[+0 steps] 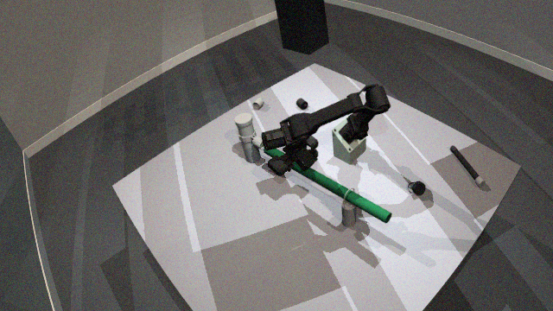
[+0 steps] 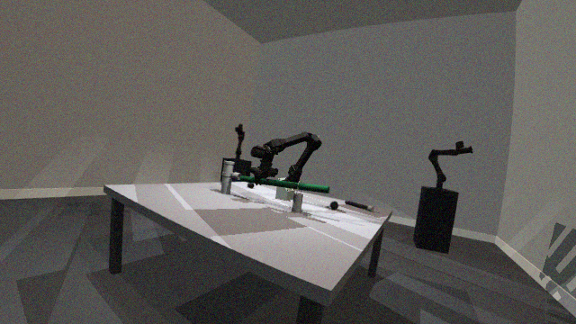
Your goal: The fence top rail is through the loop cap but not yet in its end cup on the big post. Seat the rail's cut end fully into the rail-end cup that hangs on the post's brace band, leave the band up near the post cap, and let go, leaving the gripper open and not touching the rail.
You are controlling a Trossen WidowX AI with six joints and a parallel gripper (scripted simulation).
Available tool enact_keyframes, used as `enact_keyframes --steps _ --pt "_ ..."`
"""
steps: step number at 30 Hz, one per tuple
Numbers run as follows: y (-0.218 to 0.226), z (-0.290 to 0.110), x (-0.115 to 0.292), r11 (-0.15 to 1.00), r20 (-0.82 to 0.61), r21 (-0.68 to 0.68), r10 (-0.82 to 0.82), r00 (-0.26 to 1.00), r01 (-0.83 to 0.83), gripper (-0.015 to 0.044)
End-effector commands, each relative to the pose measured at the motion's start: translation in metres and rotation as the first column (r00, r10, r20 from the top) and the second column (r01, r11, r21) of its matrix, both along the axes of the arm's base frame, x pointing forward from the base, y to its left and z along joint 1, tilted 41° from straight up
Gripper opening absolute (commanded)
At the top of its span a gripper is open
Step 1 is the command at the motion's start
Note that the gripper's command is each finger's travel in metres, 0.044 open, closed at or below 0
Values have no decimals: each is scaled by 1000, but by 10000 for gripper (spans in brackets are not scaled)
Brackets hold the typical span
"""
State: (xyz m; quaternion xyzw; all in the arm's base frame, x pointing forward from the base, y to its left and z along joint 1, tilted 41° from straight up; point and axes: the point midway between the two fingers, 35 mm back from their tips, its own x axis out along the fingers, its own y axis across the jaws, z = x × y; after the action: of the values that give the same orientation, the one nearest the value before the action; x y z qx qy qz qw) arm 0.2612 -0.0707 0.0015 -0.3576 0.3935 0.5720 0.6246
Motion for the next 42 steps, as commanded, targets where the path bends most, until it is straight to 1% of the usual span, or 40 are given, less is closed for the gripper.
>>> enact_keyframes --steps 1,5,13,33,42 --pt "-7 4 0 1000 0 -27 -1 1000 1 0" --pt "-1 1 0 1000 -1 -5 0 1000 0 0" --pt "-1 1 0 1000 -1 -5 0 1000 0 0" --pt "-11 4 1 1000 -1 -5 0 1000 0 0" --pt "-17 -3 0 1000 -3 -1 3 1000 -3 0"
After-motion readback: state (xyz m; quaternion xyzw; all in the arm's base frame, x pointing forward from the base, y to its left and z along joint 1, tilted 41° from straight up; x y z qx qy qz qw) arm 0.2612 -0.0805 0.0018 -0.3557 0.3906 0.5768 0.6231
